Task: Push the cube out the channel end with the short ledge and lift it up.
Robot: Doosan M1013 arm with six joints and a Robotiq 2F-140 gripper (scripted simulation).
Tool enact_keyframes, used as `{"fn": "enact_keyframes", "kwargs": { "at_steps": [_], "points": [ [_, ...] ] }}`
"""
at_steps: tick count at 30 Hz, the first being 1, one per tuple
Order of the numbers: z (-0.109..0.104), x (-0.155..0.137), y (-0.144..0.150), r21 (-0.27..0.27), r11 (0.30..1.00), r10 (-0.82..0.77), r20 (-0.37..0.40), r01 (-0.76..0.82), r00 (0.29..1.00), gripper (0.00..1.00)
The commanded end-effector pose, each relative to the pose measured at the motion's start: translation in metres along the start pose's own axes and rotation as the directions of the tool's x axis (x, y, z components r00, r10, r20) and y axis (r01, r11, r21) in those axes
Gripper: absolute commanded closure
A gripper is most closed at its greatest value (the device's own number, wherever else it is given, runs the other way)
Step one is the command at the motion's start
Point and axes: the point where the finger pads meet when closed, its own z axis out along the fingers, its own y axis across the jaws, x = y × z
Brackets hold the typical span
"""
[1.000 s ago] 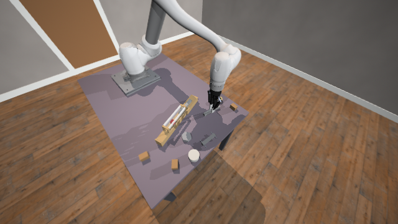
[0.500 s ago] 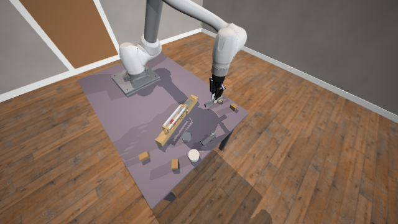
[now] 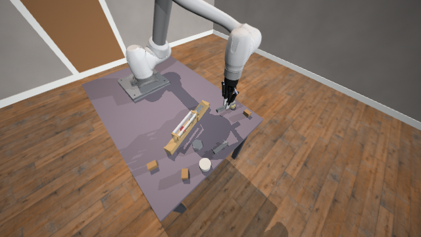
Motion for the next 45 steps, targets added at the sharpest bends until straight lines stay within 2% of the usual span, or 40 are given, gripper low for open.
{"fn": "enact_keyframes", "kwargs": {
  "at_steps": [1, 21, 22, 24, 27, 29, 30, 32, 34, 40, 45],
  "points": [
    [0.0, 0.0, 0.0, 0.0, 1.0, 0.0, 0.0, 0.0, 1.0, 1.0],
    [0.0, 0.0, 0.002, 0.0, 1.0, -0.006, 0.0, 0.006, 1.0, 1.0],
    [-0.001, 0.001, 0.014, 0.0, 0.999, -0.037, 0.0, 0.037, 0.999, 1.0],
    [-0.004, 0.006, 0.072, 0.0, 0.982, -0.189, 0.0, 0.189, 0.982, 1.0],
    [-0.001, 0.015, 0.113, -0.001, 0.92, -0.393, 0.0, 0.393, 0.92, 1.0],
    [-0.001, 0.015, 0.113, -0.001, 0.92, -0.393, 0.0, 0.393, 0.92, 1.0],
    [0.0, 0.022, 0.157, 0.0, 0.89, -0.455, 0.0, 0.455, 0.89, 1.0],
    [0.0, 0.026, 0.179, 0.0, 0.888, -0.46, 0.0, 0.46, 0.888, 1.0],
    [0.005, 0.027, 0.184, 0.0, 0.888, -0.46, 0.0, 0.46, 0.888, 1.0],
    [0.04, 0.027, 0.184, 0.0, 0.888, -0.46, 0.0, 0.46, 0.888, 1.0],
    [0.042, 0.027, 0.184, 0.0, 0.888, -0.46, 0.0, 0.46, 0.888, 1.0]
  ]
}}
